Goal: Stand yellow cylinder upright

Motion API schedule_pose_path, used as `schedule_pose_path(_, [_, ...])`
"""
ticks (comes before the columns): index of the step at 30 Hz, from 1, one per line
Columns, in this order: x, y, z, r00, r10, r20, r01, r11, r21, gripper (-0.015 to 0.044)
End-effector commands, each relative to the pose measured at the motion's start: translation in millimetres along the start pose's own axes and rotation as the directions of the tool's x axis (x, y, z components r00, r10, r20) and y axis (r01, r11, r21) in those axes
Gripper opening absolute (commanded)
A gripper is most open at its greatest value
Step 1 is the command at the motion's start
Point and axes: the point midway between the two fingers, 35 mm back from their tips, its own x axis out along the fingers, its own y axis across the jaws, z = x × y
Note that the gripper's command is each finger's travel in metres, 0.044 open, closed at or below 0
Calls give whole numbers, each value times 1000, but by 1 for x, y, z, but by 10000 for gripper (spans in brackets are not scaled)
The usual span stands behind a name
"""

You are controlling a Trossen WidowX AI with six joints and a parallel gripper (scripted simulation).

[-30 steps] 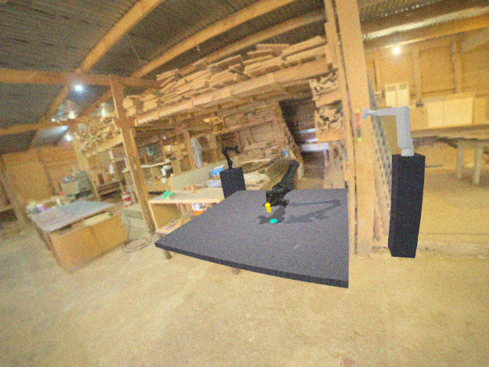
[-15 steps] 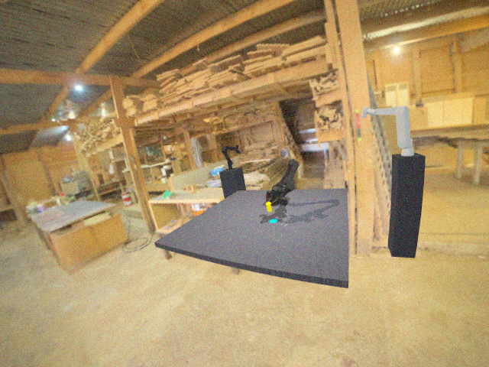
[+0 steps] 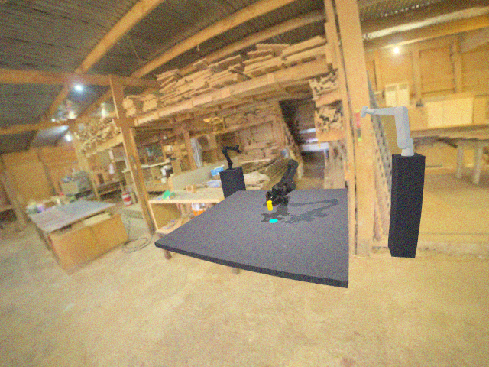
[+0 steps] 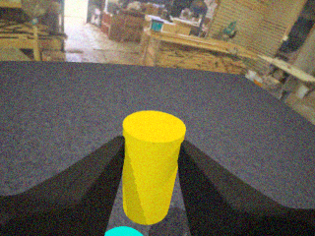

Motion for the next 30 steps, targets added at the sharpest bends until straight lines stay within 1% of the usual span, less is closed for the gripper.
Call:
schedule_pose_path(1, [-3,-3,0,1000,4,24,-4,1000,21,105])
schedule_pose_path(20, [-17,-6,4,990,41,132,-57,991,121,105])
schedule_pose_path(30, [-17,-6,4,990,43,135,-60,990,125,105])
